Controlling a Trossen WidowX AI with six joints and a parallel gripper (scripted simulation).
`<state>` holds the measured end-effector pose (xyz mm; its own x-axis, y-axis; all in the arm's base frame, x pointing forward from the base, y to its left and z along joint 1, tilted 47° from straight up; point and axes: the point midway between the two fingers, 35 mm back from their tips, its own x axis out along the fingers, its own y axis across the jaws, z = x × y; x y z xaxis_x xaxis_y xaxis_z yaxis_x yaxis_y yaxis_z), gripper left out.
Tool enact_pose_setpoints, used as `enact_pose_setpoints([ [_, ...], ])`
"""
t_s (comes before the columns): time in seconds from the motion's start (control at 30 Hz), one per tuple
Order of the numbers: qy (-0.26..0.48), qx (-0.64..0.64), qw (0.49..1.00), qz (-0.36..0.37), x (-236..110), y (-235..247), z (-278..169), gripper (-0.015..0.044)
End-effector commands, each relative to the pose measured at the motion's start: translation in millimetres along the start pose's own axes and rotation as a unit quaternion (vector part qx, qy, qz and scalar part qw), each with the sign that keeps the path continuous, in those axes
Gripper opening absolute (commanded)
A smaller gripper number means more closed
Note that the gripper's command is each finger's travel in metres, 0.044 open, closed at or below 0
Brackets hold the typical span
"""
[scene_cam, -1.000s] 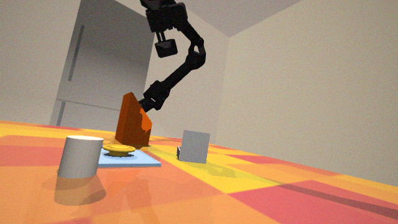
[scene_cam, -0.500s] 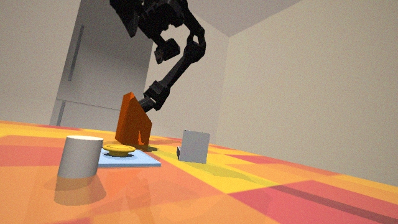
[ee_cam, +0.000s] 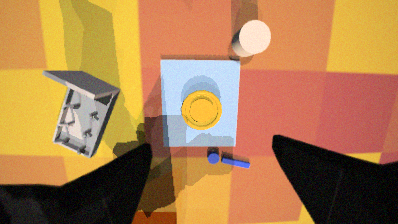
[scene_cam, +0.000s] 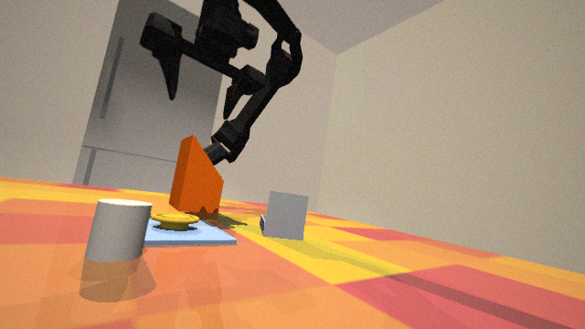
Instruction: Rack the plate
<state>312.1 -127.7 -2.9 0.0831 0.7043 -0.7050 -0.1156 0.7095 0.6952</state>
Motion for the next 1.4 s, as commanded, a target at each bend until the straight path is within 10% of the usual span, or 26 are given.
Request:
enact_pose_setpoints([
  [0.0,0.042,0.034,0.998,0.011,8.2,-0.4,-4.0,0.04],
  [0.2,0.042,0.034,0.998,0.011,10.9,-0.7,-3.9,0.04],
  [0.47,0.041,0.034,0.999,0.013,117.8,1.6,-20.0,0.04],
  [1.37,0.041,0.034,0.999,0.013,150.6,3.8,-18.6,0.04],
])
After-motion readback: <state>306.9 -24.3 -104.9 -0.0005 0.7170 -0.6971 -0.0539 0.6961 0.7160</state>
